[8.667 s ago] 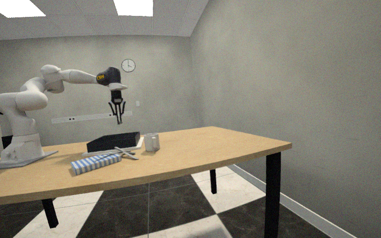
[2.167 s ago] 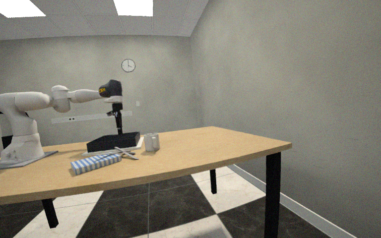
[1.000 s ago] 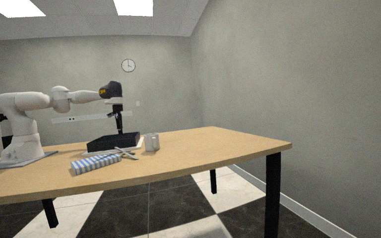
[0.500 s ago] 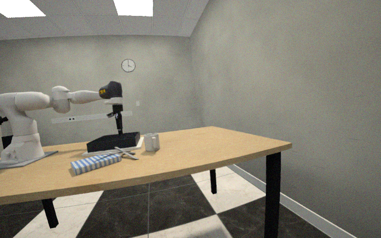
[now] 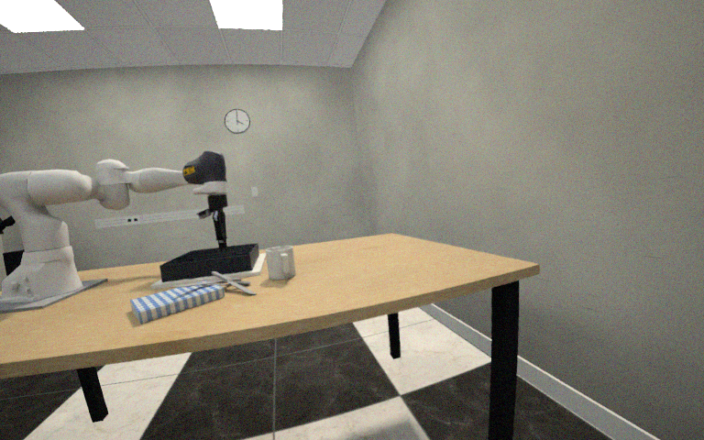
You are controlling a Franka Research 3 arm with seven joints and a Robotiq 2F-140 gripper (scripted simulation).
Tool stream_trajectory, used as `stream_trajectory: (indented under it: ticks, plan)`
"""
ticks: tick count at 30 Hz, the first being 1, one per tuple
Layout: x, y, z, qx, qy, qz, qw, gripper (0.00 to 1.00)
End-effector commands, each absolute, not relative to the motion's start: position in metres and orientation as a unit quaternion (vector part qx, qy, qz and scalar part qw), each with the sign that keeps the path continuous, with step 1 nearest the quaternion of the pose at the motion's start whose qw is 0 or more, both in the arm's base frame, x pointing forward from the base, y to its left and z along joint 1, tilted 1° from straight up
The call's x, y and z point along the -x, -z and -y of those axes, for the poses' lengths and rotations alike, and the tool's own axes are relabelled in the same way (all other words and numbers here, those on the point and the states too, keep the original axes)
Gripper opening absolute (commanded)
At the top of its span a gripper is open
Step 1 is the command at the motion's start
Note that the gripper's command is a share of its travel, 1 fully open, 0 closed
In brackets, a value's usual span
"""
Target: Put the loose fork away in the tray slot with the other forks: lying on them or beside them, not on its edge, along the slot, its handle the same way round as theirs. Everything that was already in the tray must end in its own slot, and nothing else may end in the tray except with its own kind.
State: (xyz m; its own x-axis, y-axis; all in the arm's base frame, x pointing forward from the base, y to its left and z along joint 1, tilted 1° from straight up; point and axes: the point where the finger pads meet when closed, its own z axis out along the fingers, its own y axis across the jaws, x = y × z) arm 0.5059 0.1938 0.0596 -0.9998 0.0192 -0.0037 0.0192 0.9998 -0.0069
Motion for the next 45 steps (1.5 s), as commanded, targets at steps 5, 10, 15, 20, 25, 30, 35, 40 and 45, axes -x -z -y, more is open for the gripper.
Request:
stream_trajectory:
  ticks: [5, 10, 15, 20, 25, 30, 35, 40, 45]
  plan:
    - [-0.5070, -0.0589, -0.1932, -0.007, 0.004, -1.000, 0.004, 0.12]
    - [-0.5070, -0.0589, -0.1932, -0.007, 0.004, -1.000, 0.004, 0.12]
    - [-0.5070, -0.0589, -0.1932, -0.007, 0.004, -1.000, 0.004, 0.22]
    - [-0.5070, -0.0589, -0.1932, -0.007, 0.004, -1.000, 0.004, 0.22]
    - [-0.5070, -0.0589, -0.1932, -0.007, 0.004, -1.000, 0.004, 0.22]
    - [-0.5070, -0.0589, -0.1932, -0.007, 0.004, -1.000, 0.004, 0.22]
    - [-0.5070, -0.0589, -0.1932, -0.007, 0.004, -1.000, 0.004, 0.22]
    - [-0.5070, -0.0589, -0.1932, -0.007, 0.004, -1.000, 0.004, 0.22]
    - [-0.5070, -0.0589, -0.1932, -0.007, 0.004, -1.000, 0.004, 0.22]
